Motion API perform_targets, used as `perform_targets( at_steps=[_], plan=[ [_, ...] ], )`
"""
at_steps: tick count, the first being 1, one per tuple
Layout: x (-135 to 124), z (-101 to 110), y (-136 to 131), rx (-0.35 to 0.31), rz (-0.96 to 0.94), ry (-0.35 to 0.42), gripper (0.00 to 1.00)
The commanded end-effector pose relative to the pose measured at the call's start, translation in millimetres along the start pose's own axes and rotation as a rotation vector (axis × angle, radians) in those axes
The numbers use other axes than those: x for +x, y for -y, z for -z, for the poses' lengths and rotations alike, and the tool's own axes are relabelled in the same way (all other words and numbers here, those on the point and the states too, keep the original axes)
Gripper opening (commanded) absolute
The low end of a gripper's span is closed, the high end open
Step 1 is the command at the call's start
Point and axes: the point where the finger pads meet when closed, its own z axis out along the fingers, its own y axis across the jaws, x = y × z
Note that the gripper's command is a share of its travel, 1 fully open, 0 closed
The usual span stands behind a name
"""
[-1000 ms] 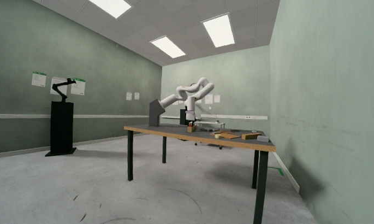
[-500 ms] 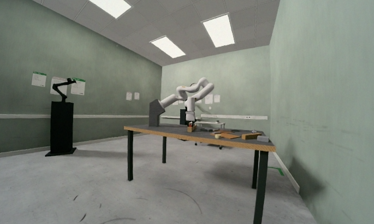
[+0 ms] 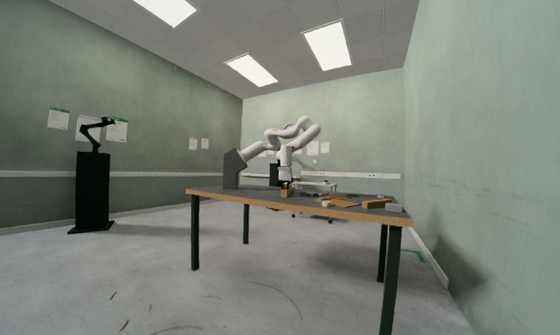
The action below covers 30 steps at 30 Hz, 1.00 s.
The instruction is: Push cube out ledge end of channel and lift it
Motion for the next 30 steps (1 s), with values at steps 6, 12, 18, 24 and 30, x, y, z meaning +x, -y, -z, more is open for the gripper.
perform_targets(
  at_steps=[6,12,18,24,30],
  plan=[
    [0,0,0,0.0,0.0,-0.001,0.0],
    [0,0,0,0.0,0.0,-0.001,0.0],
    [0,0,0,0.0,0.0,-0.001,0.0],
    [0,8,0,0.0,0.0,-0.001,0.0],
    [0,31,0,0.001,0.0,-0.001,0.0]
  ],
)
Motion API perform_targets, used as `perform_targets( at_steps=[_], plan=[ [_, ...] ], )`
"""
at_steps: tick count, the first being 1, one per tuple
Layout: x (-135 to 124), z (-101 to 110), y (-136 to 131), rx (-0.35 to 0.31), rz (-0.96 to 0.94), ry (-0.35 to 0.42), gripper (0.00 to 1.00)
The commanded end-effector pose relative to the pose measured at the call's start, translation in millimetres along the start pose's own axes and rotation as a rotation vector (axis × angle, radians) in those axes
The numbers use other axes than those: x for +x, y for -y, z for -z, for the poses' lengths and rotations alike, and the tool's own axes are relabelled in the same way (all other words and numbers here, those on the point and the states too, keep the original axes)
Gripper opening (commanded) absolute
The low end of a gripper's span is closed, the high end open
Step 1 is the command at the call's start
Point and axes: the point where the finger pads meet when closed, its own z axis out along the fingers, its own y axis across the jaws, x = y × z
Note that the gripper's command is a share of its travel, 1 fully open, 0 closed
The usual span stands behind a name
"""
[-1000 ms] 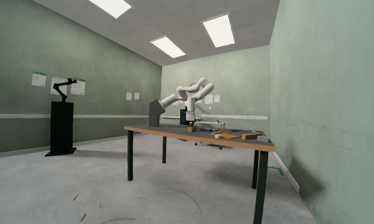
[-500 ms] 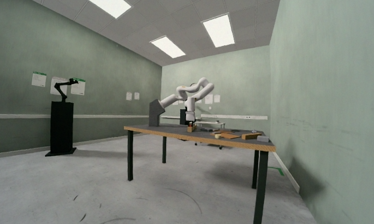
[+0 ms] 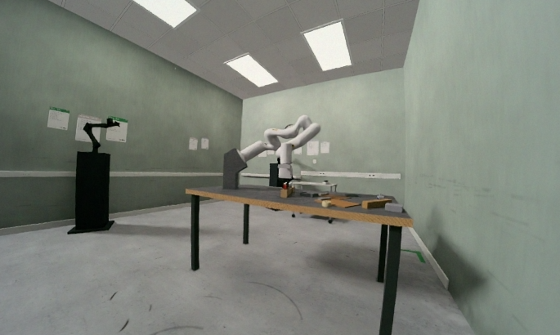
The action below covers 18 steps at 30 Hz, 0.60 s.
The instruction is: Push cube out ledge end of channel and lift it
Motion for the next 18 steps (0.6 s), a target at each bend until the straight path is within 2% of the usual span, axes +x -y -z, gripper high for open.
perform_targets(
  at_steps=[1,5,8,18],
  plan=[
    [1,22,1,0.001,0.001,-0.001,0.0],
    [1,49,1,0.001,0.001,-0.001,0.0],
    [1,61,1,0.001,0.001,-0.001,0.0],
    [1,65,1,0.001,0.001,-0.001,0.0]
  ],
)
